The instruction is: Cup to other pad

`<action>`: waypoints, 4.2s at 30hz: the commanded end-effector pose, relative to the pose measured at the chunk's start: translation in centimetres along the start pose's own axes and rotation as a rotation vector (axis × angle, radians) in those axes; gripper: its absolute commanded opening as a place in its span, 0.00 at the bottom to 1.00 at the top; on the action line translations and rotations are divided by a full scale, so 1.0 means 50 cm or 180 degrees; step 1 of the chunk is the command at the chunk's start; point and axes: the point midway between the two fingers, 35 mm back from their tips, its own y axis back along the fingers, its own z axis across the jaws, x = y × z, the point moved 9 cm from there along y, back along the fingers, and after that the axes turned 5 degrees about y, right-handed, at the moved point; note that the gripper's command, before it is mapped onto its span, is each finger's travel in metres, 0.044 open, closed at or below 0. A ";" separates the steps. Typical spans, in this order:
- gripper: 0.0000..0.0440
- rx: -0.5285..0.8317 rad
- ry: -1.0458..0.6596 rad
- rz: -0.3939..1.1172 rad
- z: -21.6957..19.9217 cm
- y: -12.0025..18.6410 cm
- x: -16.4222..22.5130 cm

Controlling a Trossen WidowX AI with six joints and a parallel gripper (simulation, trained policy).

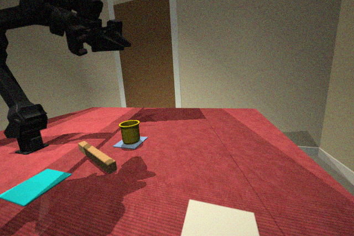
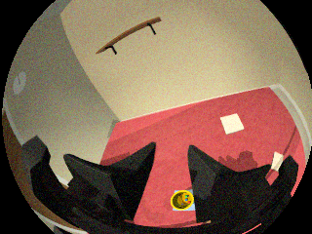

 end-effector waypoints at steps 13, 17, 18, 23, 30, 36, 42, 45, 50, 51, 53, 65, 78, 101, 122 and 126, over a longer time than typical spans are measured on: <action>0.39 0.0104 -0.0674 0.0600 0.042 -0.018 -0.018; 0.39 0.0172 -0.0850 0.0762 0.052 -0.025 -0.018; 0.39 0.0191 -0.0893 0.0802 0.054 -0.027 -0.018; 0.39 0.0302 -0.1100 0.0999 0.064 -0.036 -0.017; 0.36 0.0503 -0.1344 0.1268 0.074 -0.054 -0.010; 0.35 0.0728 -0.1485 0.1494 0.075 -0.075 0.005; 0.37 0.0988 -0.1567 0.1719 0.071 -0.097 0.027; 0.37 0.1123 -0.1588 0.1836 0.068 -0.109 0.039; 0.37 0.1353 -0.1598 0.2033 0.061 -0.127 0.062; 0.38 0.1399 -0.1598 0.2072 0.060 -0.131 0.066; 0.38 0.1492 -0.1594 0.2152 0.057 -0.138 0.076; 0.42 0.2064 -0.1524 0.2616 0.040 -0.176 0.135; 0.46 0.2553 -0.1470 0.2887 0.016 -0.217 0.202; 0.48 0.2804 -0.1250 0.3139 -0.040 -0.289 0.326; 0.00 0.2731 -0.1115 0.3196 -0.060 -0.269 0.327; 0.00 0.2733 -0.1188 0.3169 -0.060 -0.249 0.308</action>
